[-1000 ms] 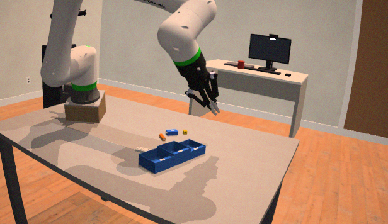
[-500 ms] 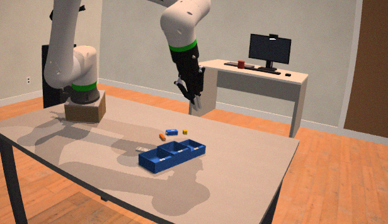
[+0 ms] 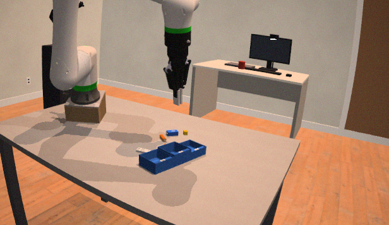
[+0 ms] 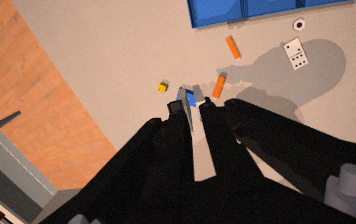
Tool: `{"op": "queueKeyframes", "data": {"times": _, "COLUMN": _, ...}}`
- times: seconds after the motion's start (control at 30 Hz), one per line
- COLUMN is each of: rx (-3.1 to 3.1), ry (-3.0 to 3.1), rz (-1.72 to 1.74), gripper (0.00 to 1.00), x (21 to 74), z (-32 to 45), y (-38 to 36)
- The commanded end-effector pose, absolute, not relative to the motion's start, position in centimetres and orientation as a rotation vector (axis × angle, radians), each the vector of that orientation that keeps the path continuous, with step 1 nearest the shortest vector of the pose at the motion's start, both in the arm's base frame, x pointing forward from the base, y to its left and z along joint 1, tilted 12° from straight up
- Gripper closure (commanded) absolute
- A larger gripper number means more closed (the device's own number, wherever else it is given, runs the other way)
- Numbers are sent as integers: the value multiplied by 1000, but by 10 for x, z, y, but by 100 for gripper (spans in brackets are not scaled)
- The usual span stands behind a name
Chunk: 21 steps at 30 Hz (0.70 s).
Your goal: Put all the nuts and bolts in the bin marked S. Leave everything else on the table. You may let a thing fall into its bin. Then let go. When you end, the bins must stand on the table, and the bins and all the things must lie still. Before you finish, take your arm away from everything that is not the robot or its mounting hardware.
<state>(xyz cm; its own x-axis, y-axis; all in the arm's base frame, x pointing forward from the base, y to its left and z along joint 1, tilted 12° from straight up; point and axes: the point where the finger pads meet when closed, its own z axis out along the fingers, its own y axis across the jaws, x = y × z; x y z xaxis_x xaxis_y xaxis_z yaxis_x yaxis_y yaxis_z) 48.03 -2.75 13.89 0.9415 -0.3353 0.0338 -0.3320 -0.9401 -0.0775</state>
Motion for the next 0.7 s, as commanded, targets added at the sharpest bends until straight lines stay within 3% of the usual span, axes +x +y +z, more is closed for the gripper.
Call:
{"op": "queueKeyframes", "data": {"times": 0.0, "rx": -3098, "ry": 472, "rz": -88, "gripper": 95, "x": 468, "z": 144, "y": -31}}
{"op": "queueKeyframes", "data": {"times": 0.23, "rx": -3316, "ry": 276, "rz": -169, "gripper": 95, "x": 441, "z": 168, "y": -47}}
{"op": "queueKeyframes", "data": {"times": 0.67, "rx": -3316, "ry": 276, "rz": -169, "gripper": 95, "x": 441, "z": 168, "y": -47}}
